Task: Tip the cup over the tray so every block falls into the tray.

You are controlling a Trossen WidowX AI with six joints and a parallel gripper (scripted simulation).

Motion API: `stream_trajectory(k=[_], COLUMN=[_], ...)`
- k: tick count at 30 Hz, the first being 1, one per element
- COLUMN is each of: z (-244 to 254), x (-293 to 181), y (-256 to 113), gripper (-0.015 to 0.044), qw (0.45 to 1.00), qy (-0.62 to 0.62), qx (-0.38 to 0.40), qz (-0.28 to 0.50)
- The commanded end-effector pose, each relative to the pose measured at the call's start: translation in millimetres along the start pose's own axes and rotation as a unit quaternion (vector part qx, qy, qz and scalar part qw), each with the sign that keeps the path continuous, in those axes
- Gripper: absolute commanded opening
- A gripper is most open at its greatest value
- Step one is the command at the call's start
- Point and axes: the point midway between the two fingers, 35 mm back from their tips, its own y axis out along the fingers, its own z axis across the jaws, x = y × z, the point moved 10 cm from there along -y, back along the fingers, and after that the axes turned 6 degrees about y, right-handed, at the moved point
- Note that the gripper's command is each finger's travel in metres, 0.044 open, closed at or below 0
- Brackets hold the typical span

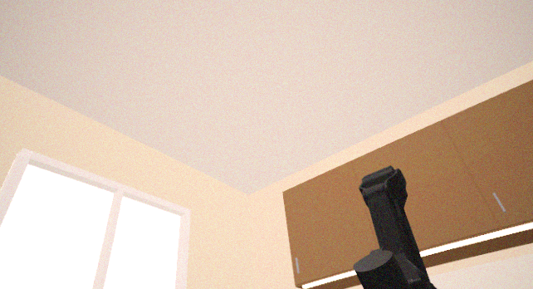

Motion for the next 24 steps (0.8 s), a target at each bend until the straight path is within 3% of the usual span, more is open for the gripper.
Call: stream_trajectory(k=[1,20,24], z=[-2.7,-9.2,-9.4], x=[-2.0,-6.5,-6.8], y=[6.1,31.5,33.0], gripper=[0.0440,0.0440,0.0335], qw=[1.000,1.000,1.000], qy=[-0.004,-0.003,-0.003], qx=[-0.001,0.009,0.009], qz=[0.002,-0.002,-0.002])
